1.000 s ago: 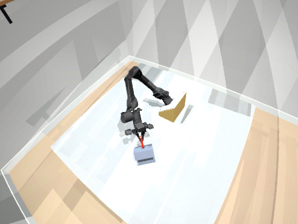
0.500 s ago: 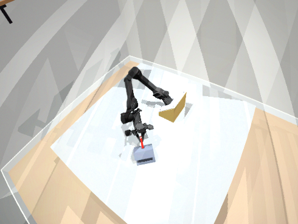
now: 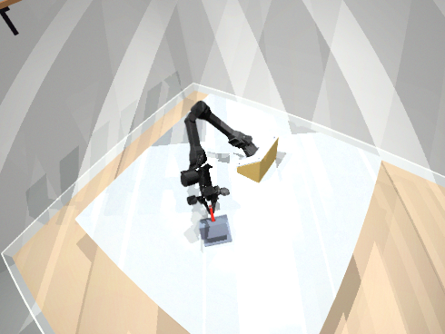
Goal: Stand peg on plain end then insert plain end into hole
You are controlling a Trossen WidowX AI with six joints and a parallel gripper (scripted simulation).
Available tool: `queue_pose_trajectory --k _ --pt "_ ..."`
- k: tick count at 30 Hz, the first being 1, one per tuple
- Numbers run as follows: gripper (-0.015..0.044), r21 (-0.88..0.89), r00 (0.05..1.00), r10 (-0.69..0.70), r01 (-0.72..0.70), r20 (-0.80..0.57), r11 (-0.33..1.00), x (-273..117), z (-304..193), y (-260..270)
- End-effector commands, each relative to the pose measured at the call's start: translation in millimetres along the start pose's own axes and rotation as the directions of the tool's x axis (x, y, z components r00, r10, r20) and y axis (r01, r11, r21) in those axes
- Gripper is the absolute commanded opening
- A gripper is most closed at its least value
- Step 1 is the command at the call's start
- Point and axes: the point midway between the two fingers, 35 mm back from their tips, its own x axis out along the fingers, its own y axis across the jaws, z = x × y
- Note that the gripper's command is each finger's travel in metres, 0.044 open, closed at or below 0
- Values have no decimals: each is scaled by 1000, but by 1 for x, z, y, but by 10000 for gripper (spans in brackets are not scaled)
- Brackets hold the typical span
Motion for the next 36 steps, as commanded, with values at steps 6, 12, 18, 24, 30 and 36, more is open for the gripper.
queue_pose_trajectory --k 6,12,18,24,30,36 --pt "0 -2 1000 -3 3 6 1000 6 1 -1" --pt "0 -2 1000 -3 3 6 1000 10 1 -1" --pt "0 -2 1000 -3 3 6 1000 14 1 -1" --pt "0 -2 1000 -3 3 6 1000 17 2 -2" --pt "0 -2 1000 -3 3 6 1000 18 2 -2" --pt "0 0 1000 0 0 -1 1000 18 0 0"
